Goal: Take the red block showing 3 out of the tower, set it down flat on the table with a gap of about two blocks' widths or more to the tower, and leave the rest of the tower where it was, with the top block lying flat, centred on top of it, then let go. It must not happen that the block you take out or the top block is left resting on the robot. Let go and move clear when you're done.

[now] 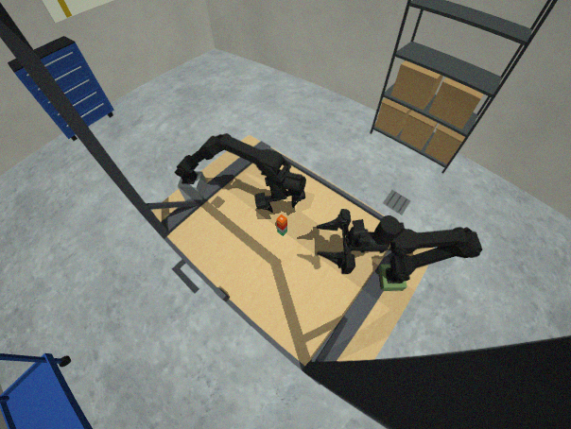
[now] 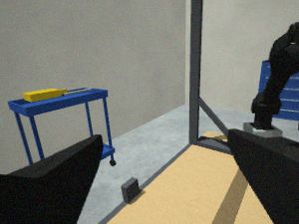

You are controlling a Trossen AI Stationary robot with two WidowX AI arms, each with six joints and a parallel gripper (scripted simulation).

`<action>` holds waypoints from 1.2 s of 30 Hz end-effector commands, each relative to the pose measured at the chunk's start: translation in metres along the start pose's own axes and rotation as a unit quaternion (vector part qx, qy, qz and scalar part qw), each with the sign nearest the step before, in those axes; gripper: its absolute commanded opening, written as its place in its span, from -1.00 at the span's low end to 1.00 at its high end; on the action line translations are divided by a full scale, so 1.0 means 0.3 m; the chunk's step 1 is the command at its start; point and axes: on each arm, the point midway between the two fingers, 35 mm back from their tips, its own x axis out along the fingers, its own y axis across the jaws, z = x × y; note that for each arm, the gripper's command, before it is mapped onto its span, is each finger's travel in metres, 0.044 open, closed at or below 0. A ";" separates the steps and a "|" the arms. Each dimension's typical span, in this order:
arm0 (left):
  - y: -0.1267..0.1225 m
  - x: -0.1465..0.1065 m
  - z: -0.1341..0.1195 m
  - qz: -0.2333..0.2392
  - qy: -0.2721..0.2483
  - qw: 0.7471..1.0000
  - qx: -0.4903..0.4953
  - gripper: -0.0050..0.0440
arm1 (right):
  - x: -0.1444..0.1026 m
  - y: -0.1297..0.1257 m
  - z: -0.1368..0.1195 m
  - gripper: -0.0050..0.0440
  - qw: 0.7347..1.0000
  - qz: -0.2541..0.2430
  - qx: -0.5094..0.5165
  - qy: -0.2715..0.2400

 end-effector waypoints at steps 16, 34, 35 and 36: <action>0.037 -0.055 -0.019 -0.021 0.086 0.939 -0.334 0.84 | -0.003 -0.001 0.025 0.84 1.000 0.000 -0.001 -0.009; 0.042 0.200 -0.018 -0.017 0.079 0.940 -0.333 0.84 | -0.003 -0.001 0.025 0.84 1.000 0.000 -0.001 -0.009; 0.041 0.200 -0.017 -0.017 0.079 0.939 -0.333 0.84 | -0.003 -0.001 0.025 0.84 1.000 0.000 -0.001 -0.009; 0.040 0.199 -0.016 -0.017 0.079 0.939 -0.333 0.84 | -0.003 -0.001 0.025 0.84 1.000 0.000 -0.001 -0.009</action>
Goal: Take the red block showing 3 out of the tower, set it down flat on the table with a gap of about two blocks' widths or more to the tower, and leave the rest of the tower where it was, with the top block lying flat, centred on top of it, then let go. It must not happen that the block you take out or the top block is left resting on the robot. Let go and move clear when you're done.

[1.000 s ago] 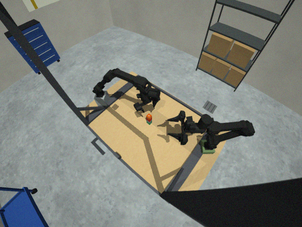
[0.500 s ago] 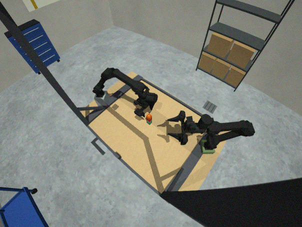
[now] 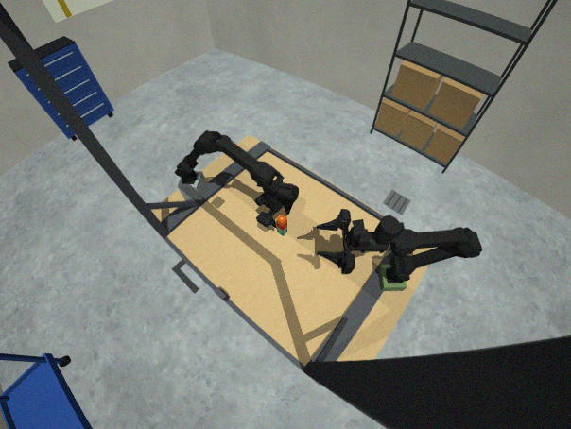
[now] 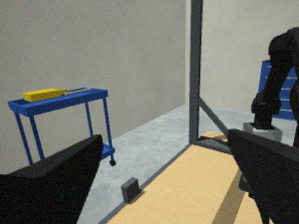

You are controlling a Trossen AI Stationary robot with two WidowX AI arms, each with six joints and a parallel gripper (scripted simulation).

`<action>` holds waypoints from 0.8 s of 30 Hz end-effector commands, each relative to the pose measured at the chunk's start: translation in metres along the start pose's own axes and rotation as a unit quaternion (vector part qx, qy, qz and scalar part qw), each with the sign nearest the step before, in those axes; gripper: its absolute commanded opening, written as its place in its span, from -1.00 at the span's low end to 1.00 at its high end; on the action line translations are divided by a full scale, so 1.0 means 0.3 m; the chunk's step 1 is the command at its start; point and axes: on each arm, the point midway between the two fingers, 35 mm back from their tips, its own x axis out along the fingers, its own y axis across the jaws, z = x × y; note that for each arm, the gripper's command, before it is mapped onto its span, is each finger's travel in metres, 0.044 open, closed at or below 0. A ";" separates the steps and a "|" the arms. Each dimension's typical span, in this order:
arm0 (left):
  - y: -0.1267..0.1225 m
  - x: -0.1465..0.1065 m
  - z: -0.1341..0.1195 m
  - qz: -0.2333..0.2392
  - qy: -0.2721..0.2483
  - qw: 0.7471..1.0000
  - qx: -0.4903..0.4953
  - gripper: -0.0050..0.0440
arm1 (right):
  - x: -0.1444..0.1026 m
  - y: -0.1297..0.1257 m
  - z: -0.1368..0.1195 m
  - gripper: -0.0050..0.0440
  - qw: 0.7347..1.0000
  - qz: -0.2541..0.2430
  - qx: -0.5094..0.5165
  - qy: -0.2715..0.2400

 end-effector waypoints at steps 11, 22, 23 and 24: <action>-0.006 -0.047 -0.035 -0.006 0.022 1.000 0.001 0.64 | -0.003 -0.001 0.025 0.84 1.000 0.000 -0.001 -0.009; -0.006 -0.047 -0.035 -0.006 0.022 1.000 0.001 -0.06 | -0.003 -0.001 0.025 0.84 1.000 0.000 -0.001 -0.009; -0.006 -0.047 -0.035 -0.006 0.022 1.000 0.001 -0.06 | -0.003 -0.001 0.025 0.84 1.000 0.000 -0.001 -0.009; -0.006 -0.047 -0.035 -0.006 0.022 1.000 0.001 -0.06 | -0.003 -0.001 0.025 0.84 1.000 0.000 -0.001 -0.009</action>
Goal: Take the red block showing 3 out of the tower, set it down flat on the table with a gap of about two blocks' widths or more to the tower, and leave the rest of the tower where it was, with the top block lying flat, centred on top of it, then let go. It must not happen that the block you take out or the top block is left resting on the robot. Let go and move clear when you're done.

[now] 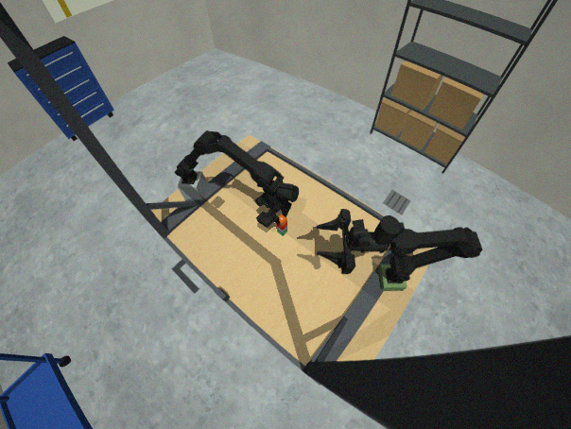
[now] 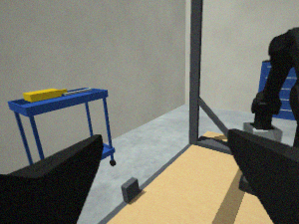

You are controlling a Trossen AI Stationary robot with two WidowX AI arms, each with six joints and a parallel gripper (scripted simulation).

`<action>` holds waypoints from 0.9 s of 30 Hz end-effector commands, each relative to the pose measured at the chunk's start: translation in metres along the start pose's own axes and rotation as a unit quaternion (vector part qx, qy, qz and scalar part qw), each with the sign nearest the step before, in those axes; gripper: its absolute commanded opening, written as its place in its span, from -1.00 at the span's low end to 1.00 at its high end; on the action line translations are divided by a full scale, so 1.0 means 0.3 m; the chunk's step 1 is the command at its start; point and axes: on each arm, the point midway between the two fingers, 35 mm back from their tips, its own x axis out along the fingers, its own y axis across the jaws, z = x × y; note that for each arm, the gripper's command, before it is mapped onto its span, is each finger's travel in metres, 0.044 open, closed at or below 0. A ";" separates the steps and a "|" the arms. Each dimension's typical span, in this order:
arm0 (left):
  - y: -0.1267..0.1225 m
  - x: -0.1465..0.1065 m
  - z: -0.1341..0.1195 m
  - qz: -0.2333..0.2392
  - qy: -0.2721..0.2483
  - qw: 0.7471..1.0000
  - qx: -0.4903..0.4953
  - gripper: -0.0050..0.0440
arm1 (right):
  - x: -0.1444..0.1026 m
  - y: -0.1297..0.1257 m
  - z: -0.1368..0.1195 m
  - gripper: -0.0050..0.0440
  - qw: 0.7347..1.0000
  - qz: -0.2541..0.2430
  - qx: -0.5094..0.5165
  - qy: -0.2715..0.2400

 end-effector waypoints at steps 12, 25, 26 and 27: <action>-0.004 -0.050 -0.031 -0.006 0.019 1.000 0.000 -0.38 | -0.003 -0.001 0.025 0.84 1.000 0.000 -0.001 -0.009; -0.006 -0.104 -0.053 -0.007 0.025 1.000 0.001 -0.80 | -0.003 -0.001 0.025 0.84 1.000 0.000 -0.001 -0.009; -0.006 -0.098 -0.049 -0.007 0.022 1.000 0.001 -0.80 | -0.003 -0.001 0.025 0.84 1.000 0.000 -0.001 -0.009; -0.002 -0.094 -0.029 -0.005 0.016 1.000 0.000 -0.81 | -0.003 -0.001 0.025 0.84 1.000 0.000 -0.001 -0.009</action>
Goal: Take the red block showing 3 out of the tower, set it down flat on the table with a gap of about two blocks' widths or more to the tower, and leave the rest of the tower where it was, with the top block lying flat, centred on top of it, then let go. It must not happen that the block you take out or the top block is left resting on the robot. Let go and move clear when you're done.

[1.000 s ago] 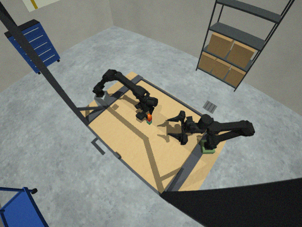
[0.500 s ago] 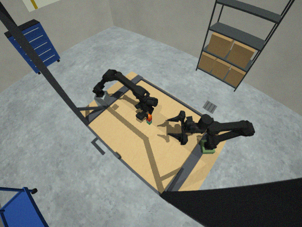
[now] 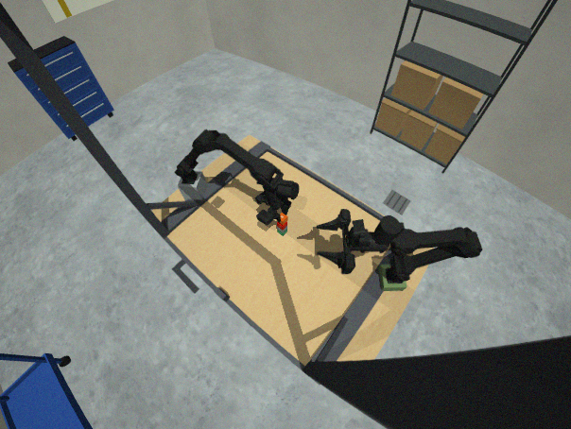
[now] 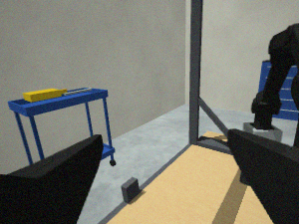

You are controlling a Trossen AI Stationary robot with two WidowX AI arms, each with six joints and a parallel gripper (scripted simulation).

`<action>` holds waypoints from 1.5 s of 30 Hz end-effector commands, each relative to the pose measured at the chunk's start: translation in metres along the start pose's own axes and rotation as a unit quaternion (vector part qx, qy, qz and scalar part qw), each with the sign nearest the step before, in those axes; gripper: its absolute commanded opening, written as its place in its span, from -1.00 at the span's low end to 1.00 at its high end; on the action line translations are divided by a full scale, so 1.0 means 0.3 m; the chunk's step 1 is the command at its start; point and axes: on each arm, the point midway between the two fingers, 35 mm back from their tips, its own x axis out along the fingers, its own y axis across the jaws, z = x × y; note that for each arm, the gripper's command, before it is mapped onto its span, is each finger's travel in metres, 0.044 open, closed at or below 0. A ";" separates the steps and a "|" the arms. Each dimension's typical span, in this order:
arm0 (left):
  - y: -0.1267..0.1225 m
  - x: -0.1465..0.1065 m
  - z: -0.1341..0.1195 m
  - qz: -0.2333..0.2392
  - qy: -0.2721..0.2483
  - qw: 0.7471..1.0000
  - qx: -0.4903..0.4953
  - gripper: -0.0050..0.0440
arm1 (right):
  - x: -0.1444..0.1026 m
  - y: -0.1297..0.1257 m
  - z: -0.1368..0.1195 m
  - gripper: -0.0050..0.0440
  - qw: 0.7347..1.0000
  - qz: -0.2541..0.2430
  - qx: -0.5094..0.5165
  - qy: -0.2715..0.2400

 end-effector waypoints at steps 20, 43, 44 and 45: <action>0.000 -0.094 0.179 -0.004 0.013 1.000 0.001 -1.00 | -0.003 -0.001 0.025 0.84 1.000 0.000 -0.001 -0.009; -0.002 -0.082 0.176 -0.003 0.010 1.000 0.000 -1.00 | 0.115 -0.119 -0.109 0.84 0.997 -0.078 0.008 0.023; -0.002 -0.082 0.176 -0.003 0.010 1.000 0.000 -1.00 | 0.138 -0.150 -0.141 0.84 0.995 -0.097 0.010 0.029; -0.002 -0.082 0.176 -0.003 0.010 1.000 0.000 -1.00 | 0.160 -0.182 -0.174 0.84 0.993 -0.116 0.012 0.035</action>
